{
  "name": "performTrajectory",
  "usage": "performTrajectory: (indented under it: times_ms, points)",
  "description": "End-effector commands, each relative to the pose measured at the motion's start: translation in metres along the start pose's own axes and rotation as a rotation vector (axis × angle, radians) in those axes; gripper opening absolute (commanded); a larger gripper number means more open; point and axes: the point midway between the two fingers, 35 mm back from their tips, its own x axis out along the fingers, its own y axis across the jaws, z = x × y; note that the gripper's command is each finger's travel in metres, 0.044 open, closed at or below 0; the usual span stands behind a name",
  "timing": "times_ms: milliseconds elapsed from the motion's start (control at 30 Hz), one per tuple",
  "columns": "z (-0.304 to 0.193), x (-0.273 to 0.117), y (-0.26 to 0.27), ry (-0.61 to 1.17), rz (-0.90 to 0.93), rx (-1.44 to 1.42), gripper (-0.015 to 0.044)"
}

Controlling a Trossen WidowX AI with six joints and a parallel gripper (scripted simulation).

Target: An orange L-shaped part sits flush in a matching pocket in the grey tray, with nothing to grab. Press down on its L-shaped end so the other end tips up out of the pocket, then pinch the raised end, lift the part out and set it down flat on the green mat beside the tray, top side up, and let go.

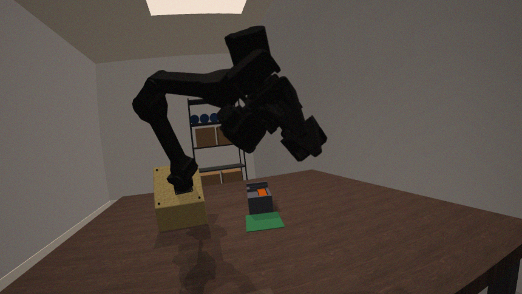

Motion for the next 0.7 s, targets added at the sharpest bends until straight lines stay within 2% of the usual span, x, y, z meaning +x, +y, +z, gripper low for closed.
performTrajectory:
  times_ms: [0, 200, 333, 667]
  points:
    - [-0.017, -0.007, -0.074, 0.054, -0.172, -0.172, 0.0180]
    - [-0.033, -0.035, -0.168, 0.141, -0.388, -0.445, 0.0180]
    - [-0.043, -0.070, -0.225, 0.243, -0.520, -0.633, 0.0180]
    - [-0.033, -0.181, -0.350, 0.509, -0.804, -1.117, 0.0180]
